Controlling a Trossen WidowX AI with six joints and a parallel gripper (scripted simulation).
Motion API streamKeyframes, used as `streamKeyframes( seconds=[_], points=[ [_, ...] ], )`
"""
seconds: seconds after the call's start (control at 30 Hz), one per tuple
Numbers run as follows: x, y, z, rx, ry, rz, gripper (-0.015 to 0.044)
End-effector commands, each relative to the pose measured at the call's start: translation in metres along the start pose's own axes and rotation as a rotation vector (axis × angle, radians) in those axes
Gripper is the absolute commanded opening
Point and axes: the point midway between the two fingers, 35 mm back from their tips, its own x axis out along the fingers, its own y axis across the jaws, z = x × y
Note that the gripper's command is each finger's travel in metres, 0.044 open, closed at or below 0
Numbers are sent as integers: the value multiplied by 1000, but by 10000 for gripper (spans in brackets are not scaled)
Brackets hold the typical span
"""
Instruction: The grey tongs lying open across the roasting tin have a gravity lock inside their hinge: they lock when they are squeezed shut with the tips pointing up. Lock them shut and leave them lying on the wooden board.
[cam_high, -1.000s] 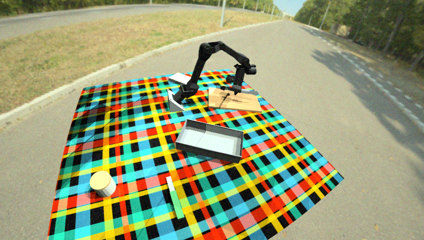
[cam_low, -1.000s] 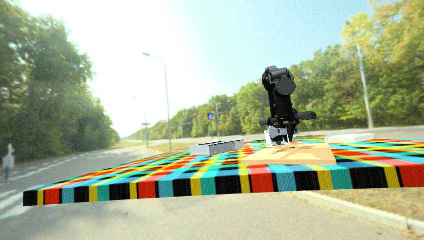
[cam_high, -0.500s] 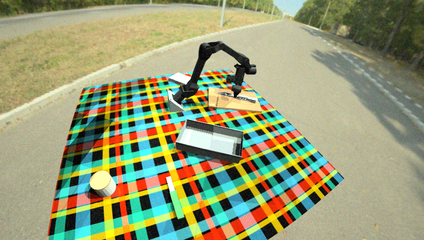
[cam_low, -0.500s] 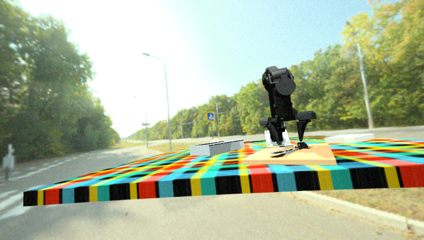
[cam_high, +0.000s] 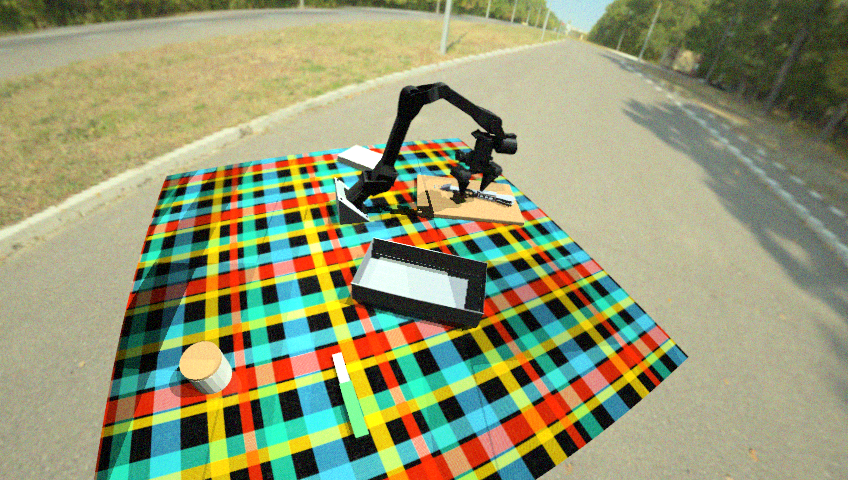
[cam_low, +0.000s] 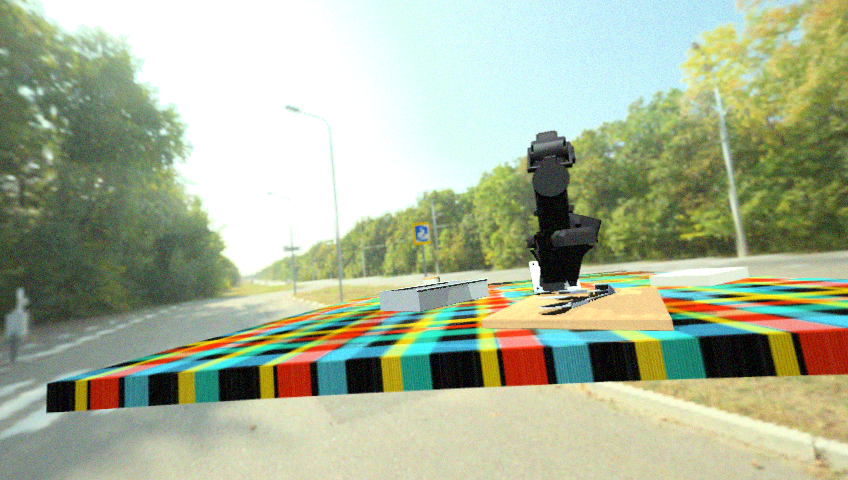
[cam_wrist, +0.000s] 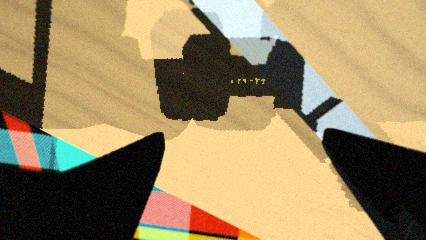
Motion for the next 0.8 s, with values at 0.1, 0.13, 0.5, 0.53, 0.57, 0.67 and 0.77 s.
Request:
streamKeyframes(
  seconds=[0.1,0.13,0.5,0.53,0.57,0.67,0.77],
  points=[
    [-10,12,-26,1009,11,34,440],
    [-11,14,-28,1125,14,37,440],
    [-25,32,-55,2115,50,54,440],
    [-26,34,-57,2192,53,53,440],
    [-28,35,-59,2270,56,53,440],
    [-32,39,-64,2502,63,50,440],
    [-36,43,-69,2733,68,45,440]
  ],
)
